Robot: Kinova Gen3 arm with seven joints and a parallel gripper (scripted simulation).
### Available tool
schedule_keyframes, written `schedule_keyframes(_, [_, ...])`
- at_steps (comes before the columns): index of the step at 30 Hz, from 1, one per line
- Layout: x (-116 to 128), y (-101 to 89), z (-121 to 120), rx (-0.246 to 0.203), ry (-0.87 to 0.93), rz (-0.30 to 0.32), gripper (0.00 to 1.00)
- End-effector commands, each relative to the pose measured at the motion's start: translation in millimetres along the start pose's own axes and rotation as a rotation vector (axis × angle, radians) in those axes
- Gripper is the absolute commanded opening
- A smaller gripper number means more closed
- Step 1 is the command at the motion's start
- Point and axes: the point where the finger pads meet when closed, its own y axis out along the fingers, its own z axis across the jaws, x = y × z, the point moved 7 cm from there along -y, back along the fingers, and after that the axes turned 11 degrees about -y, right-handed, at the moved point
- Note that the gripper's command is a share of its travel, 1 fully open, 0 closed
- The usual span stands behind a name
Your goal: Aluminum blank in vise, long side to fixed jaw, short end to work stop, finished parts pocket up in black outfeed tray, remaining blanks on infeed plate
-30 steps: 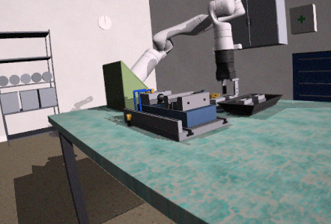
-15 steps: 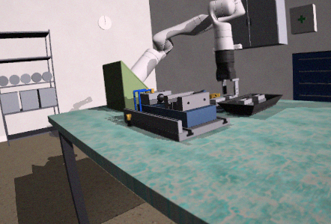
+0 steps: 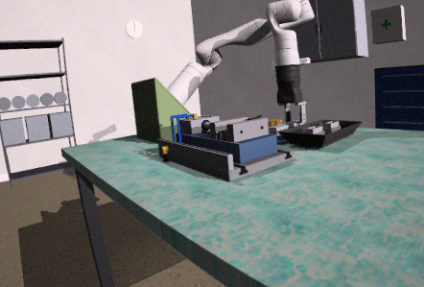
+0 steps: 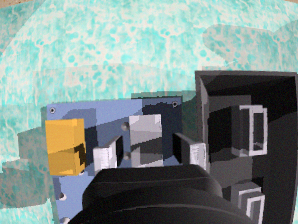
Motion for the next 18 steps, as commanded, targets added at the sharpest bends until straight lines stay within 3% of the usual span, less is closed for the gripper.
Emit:
schedule_keyframes(1, [0.1,3.3,-0.6,0.0,-0.01,-0.001,1.0])
schedule_keyframes(18, [0.1,8.4,-0.7,0.0,-0.01,-0.001,1.0])
